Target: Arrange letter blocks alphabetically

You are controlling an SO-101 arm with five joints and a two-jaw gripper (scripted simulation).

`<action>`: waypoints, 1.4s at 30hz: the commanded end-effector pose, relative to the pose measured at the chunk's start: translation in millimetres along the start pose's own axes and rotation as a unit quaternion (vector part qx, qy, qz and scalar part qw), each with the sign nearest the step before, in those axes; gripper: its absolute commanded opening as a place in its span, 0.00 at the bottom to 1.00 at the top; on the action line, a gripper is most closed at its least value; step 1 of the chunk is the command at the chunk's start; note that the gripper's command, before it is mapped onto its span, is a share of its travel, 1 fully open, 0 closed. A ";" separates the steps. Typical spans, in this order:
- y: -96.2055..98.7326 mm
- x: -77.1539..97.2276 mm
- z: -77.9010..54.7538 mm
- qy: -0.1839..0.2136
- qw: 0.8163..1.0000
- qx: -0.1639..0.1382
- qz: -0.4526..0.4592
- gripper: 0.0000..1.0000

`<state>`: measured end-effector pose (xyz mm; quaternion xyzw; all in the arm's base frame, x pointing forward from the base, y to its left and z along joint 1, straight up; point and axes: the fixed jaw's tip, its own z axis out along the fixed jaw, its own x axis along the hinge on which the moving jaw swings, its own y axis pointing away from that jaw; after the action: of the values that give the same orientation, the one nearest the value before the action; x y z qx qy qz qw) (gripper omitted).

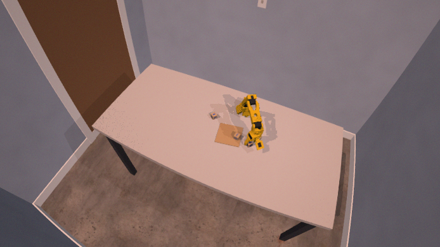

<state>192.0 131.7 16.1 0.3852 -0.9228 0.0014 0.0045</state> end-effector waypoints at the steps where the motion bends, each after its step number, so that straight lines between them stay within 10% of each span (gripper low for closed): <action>1: -1.4 -10.1 -14.5 -0.041 0.999 0.009 0.000 0.35; 42: -12.6 -10.0 -14.6 -0.041 0.999 0.010 0.000 0.16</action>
<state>196.9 125.4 15.1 0.3858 -0.9226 0.0010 0.0038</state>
